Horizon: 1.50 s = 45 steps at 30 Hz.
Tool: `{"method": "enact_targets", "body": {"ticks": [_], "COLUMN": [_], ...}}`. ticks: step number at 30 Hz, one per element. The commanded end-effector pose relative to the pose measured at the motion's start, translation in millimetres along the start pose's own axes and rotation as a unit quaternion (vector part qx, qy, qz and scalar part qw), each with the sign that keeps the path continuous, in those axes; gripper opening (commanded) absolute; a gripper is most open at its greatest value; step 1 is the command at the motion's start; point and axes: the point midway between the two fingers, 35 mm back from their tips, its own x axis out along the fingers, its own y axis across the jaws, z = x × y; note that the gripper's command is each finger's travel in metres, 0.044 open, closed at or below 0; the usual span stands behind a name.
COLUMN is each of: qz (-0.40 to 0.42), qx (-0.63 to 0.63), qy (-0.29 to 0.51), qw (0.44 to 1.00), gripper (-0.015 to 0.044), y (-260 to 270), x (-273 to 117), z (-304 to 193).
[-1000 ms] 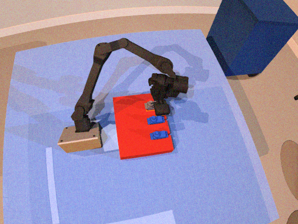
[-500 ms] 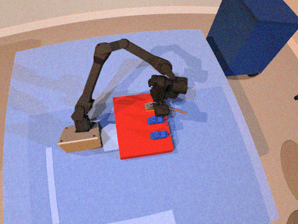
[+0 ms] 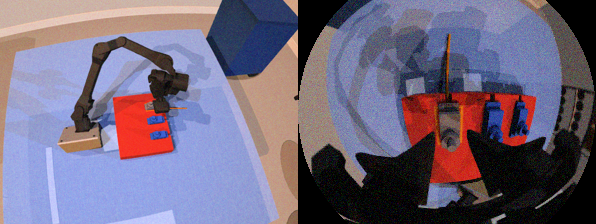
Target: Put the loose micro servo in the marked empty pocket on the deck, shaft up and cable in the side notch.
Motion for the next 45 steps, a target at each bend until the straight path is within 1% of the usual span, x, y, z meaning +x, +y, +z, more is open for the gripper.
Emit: {"method": "enact_targets", "body": {"ticks": [1, 4, 8, 9, 11, 18, 24, 26, 45], "qz": [-0.001, -0.003, -0.003, -0.002, -0.002, -0.005, -0.039, -0.045, -0.045], "qx": [0.003, 0.014, 0.033, 0.037, 0.041, 0.041, 0.042, 0.042, 0.042], "qy": [-0.001, -0.005, -0.012, -0.013, -0.014, -0.020, -0.079, -0.089, -0.089], "qw": [1.000, 1.000, 0.999, 0.999, 0.999, 0.999, 0.995, 0.994, 0.994], "gripper": [0.0240, 0.0319, 0.0424, 0.0440, 0.0440, 0.0440, 0.0440, 0.0440, 0.0440], "y": [-1.1, -4.1, -4.5, -3.6, -2.6, -2.7, -2.0, -1.7, -1.7], "x": [-5.6, -26.5, -57.2, -62.4, -66.2, -69.5, -102.1, -107.6, -107.6], "z": [-6.2, -31.9, -84.1, -96.0, -105.9, -105.4, -103.1, -103.2, -103.2]}}
